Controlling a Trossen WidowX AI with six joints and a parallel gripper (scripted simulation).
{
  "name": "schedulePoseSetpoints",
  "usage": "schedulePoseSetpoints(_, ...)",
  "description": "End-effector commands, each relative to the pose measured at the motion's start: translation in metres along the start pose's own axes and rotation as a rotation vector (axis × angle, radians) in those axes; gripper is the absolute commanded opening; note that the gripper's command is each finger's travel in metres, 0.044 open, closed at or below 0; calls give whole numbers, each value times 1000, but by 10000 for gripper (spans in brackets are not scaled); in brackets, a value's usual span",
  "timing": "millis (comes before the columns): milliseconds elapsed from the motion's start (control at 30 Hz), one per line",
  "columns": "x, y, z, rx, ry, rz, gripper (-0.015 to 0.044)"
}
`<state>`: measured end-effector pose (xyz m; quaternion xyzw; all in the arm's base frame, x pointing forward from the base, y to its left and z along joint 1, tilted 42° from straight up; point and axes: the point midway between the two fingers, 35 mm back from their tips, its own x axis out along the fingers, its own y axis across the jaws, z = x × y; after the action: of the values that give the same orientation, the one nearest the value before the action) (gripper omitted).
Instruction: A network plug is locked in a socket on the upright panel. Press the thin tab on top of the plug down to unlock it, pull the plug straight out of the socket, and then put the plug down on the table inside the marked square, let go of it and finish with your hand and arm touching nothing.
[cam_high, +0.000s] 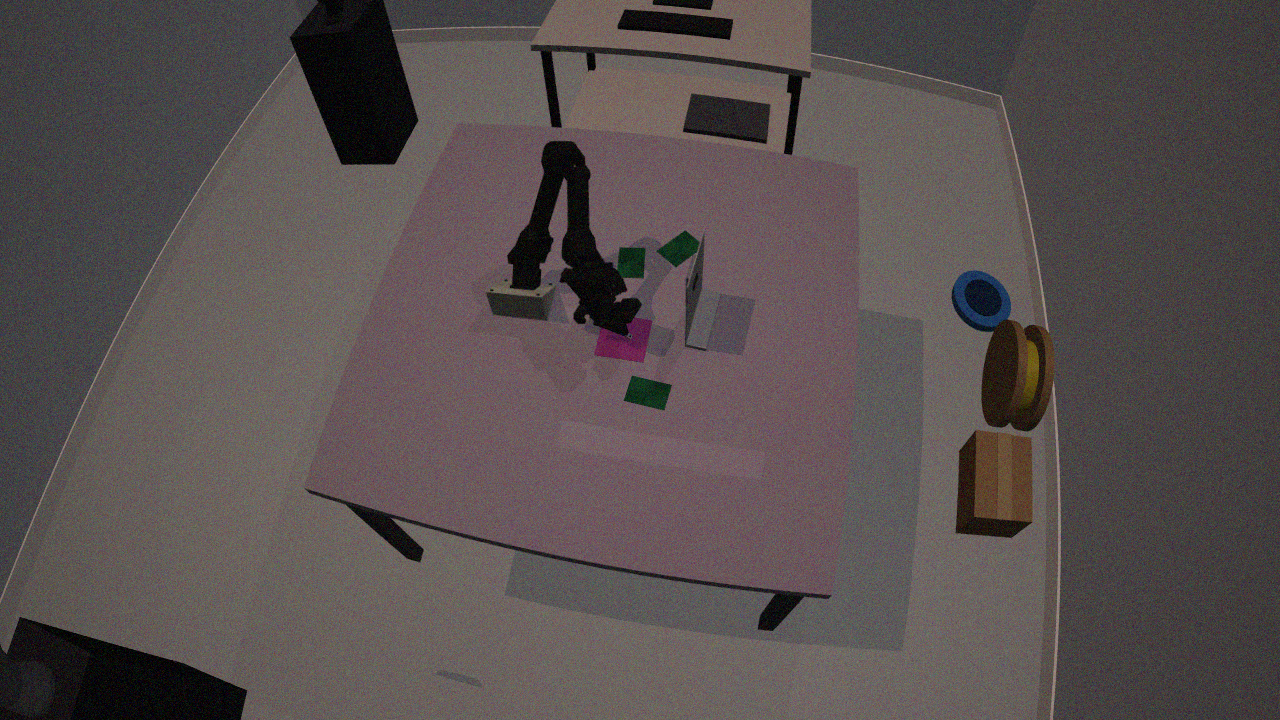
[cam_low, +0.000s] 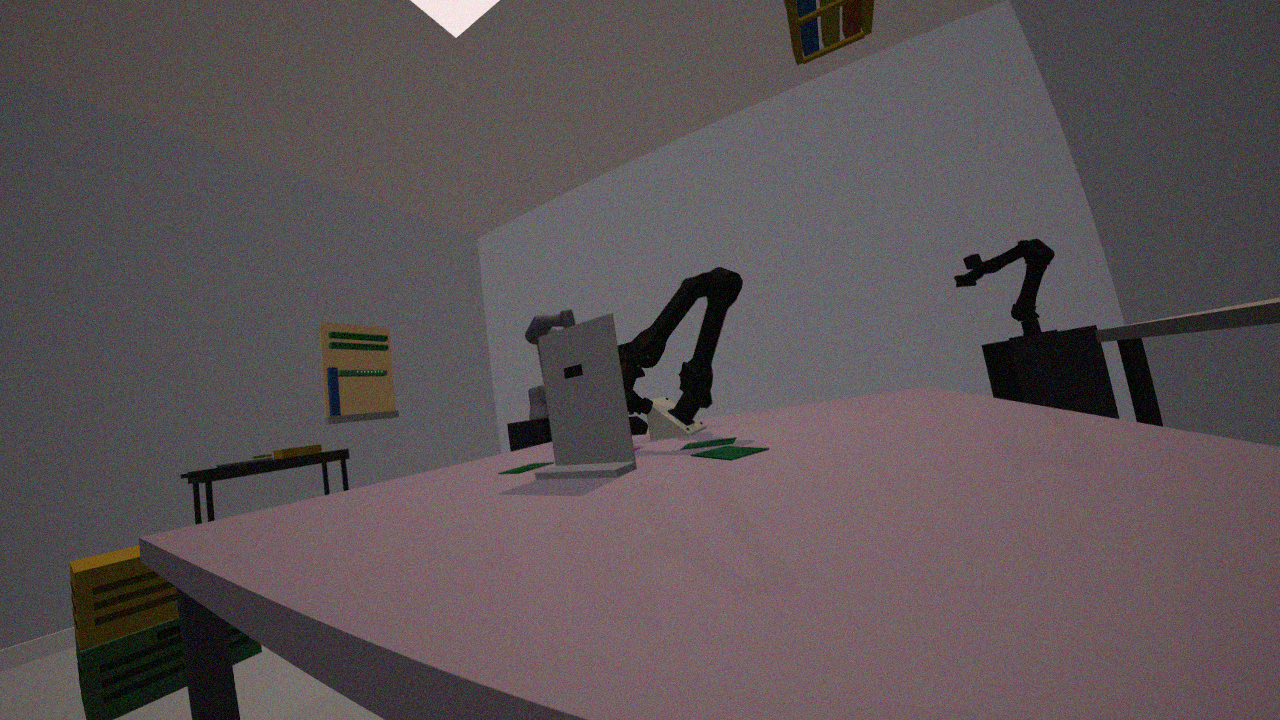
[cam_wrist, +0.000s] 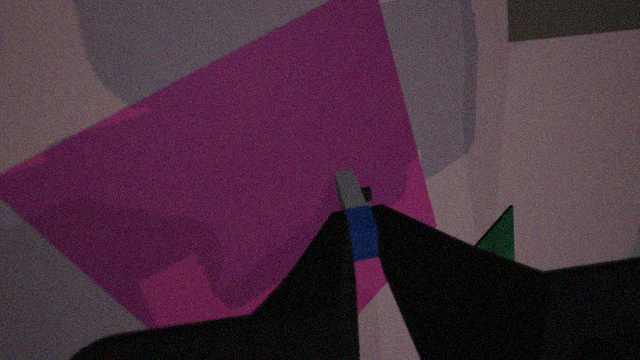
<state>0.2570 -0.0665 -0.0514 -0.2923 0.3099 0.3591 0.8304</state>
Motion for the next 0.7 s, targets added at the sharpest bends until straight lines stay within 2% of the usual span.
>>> schedulePoseSetpoints(0, 0, 0, 0, 0, 0, 0, 0)
schedulePoseSetpoints(33, 0, 0, 0, 0, 0, 0, 0)
schedulePoseSetpoints(233, 0, 0, 0, 0, 0, 0, 156)
schedulePoseSetpoints(667, -10, -1, -1, 1, 2, 0, 156)
